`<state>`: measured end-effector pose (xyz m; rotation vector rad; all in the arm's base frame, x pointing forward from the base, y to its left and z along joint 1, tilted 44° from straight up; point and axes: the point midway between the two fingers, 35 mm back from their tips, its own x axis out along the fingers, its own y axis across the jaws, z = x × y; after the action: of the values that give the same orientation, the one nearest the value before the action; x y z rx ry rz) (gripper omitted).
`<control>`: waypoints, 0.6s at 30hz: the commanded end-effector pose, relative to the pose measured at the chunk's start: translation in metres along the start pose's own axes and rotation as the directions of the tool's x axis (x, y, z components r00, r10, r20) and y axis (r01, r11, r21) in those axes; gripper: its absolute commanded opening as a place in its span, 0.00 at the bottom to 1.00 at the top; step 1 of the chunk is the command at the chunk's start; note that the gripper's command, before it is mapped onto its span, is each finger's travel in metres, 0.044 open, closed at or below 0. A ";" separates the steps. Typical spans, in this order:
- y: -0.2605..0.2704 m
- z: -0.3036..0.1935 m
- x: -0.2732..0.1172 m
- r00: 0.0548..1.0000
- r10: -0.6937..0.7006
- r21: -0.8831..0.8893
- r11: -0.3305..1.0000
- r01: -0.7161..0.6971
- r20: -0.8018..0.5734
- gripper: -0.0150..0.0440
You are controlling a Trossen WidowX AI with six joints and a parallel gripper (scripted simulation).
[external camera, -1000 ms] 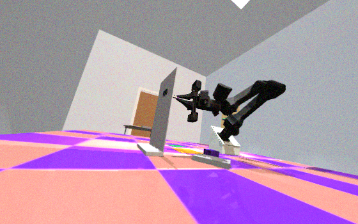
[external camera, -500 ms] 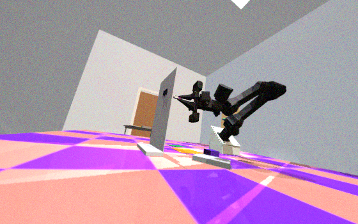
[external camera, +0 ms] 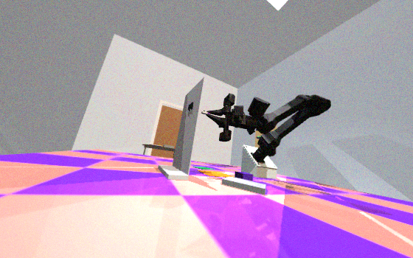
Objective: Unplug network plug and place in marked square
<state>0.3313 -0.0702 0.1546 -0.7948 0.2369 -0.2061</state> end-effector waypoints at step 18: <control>0.001 -0.003 -0.010 1.000 0.004 0.000 1.000 -0.004 0.002 0.25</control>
<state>0.3235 -0.0698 0.1539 -0.7942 0.2377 -0.2058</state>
